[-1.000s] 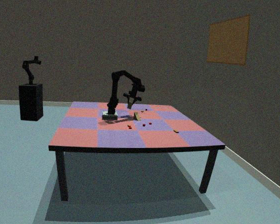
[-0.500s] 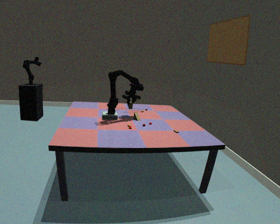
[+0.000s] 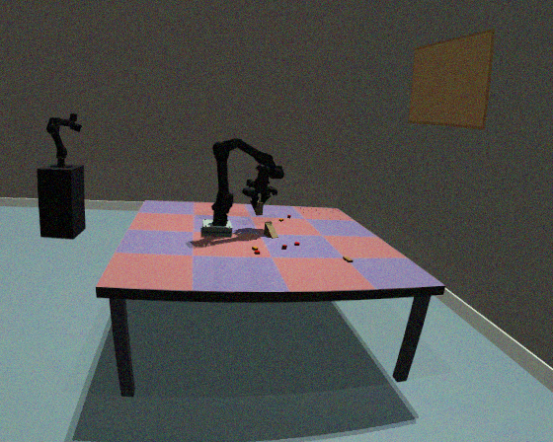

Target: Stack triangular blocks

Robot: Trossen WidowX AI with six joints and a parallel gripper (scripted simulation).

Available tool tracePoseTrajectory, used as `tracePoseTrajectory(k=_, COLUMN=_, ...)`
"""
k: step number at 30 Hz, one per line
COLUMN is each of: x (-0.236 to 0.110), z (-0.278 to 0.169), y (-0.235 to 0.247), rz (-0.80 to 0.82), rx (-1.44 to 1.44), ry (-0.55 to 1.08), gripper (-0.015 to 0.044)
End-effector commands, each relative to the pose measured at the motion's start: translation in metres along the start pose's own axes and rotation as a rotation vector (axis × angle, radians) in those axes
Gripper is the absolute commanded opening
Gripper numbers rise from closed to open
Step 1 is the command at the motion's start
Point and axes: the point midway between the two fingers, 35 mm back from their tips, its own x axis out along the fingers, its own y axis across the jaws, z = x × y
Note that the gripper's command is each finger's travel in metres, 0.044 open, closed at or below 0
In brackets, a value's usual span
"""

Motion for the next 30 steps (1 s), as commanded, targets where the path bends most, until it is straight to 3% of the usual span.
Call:
tracePoseTrajectory(k=1, x=-0.008, z=-0.012, y=-0.006, rz=-0.010, rx=-0.001, ry=0.001, gripper=0.0000)
tracePoseTrajectory(k=30, x=-0.064, z=-0.131, y=-0.012, rz=-0.005, rx=-0.004, ry=0.019, gripper=0.0000)
